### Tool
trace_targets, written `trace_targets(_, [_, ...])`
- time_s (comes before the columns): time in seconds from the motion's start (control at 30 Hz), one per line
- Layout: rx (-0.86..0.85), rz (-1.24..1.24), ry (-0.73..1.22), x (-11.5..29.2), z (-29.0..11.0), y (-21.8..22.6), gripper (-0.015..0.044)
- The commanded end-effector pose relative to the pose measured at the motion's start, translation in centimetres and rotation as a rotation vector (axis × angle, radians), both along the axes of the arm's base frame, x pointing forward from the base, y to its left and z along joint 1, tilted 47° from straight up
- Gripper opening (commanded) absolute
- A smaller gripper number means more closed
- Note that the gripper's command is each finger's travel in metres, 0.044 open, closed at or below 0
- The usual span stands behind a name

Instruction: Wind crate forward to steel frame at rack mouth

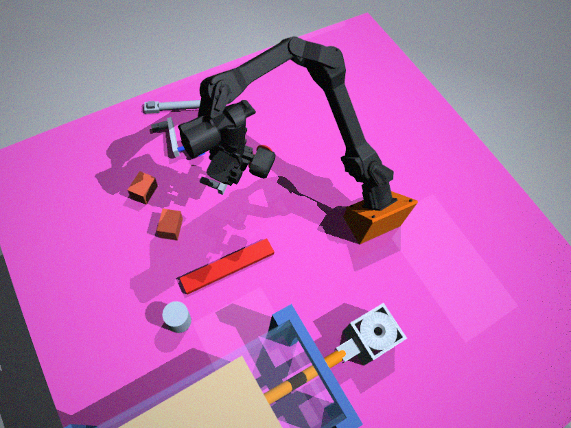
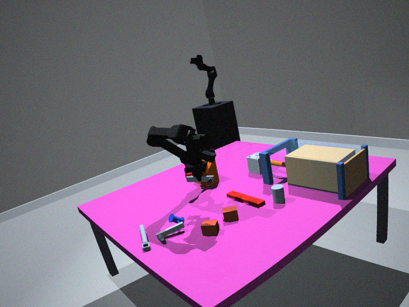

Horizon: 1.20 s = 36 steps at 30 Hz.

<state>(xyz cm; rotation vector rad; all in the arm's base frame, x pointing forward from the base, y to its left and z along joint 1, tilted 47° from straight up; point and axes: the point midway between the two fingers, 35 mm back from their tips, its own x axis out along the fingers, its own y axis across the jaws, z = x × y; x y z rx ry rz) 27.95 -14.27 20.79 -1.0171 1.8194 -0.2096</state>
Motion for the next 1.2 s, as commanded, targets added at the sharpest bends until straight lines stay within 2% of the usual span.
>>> trace_targets(0.0, [-0.010, 0.008, 0.006, -0.1, 1.5, 1.1, 0.0000])
trace_targets(0.83, [-0.004, 0.009, 0.009, 0.0, 1.2, 1.3, 0.0000])
trace_targets(1.17, [0.038, 0.007, -0.038, 3.3, -3.0, 6.3, 0.0000])
